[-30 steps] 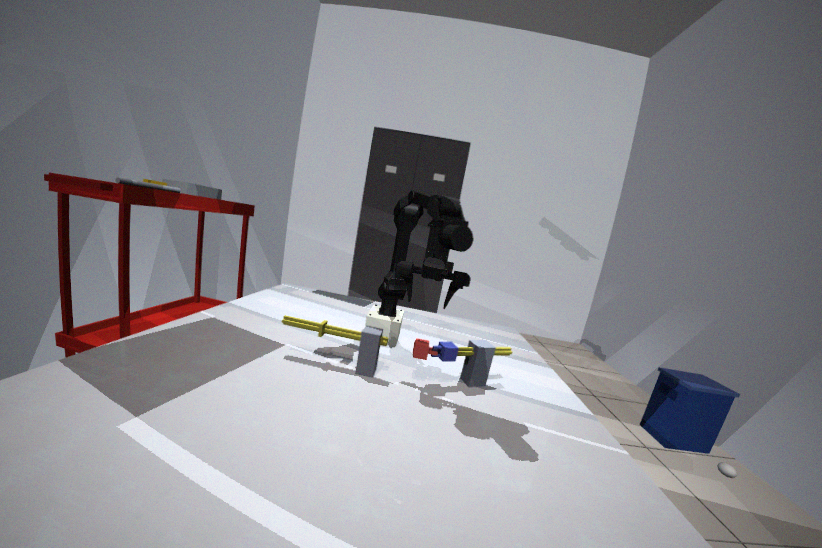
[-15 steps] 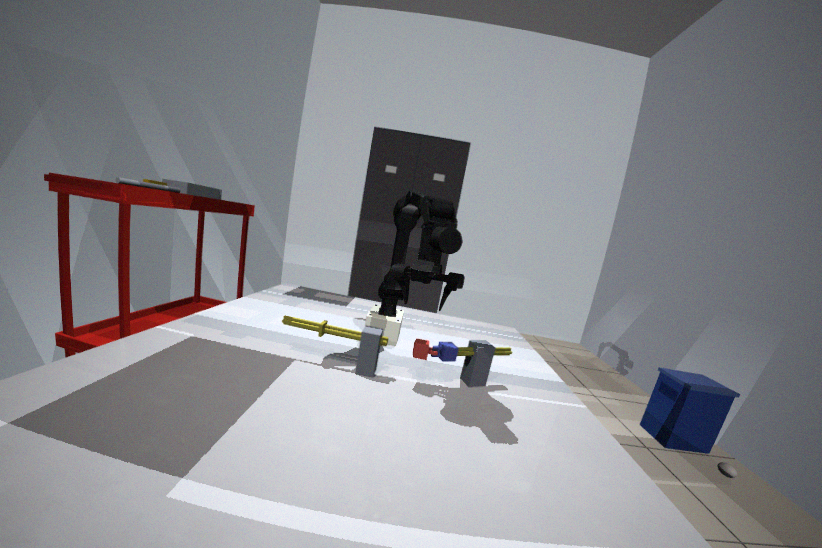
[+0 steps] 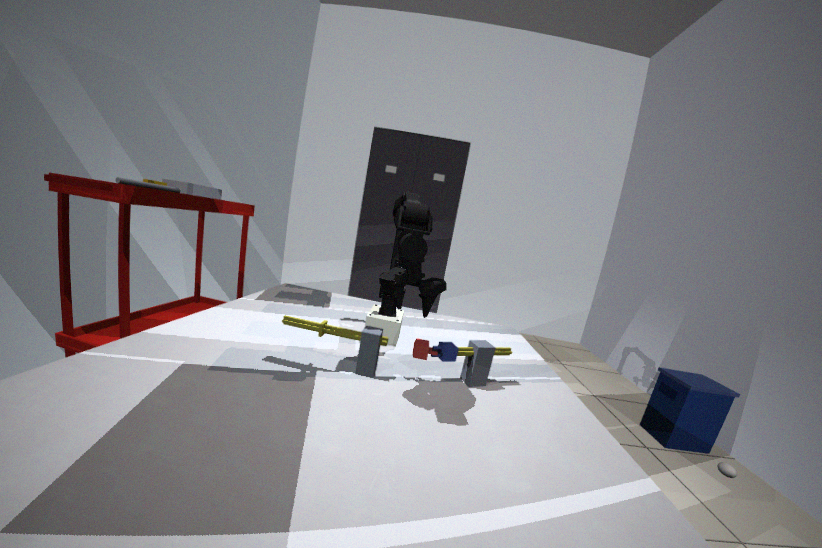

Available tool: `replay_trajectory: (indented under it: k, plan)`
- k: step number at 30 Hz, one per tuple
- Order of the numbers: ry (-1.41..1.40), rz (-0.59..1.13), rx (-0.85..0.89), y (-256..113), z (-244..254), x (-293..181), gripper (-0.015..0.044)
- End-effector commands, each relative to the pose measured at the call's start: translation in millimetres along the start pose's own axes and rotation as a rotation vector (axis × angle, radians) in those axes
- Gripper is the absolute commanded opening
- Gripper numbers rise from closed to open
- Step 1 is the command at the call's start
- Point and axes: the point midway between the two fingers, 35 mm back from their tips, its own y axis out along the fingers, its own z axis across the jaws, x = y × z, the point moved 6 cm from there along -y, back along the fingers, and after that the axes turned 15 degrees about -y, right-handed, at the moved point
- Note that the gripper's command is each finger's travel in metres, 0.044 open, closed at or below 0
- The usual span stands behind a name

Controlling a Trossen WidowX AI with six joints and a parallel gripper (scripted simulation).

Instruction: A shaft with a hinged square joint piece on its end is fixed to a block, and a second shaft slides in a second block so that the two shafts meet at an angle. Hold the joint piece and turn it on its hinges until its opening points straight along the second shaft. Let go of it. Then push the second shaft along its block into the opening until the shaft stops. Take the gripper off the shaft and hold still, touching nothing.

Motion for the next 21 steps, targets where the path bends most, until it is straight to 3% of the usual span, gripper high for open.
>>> replay_trajectory:
  k: [1, 21]
  plan:
    - [0.147, 0.024, 0.046, 3.5, -11.7, 5.3, 0.0440]
    - [0.790, 0.159, 0.251, 17.6, -65.0, 22.9, 0.0440]
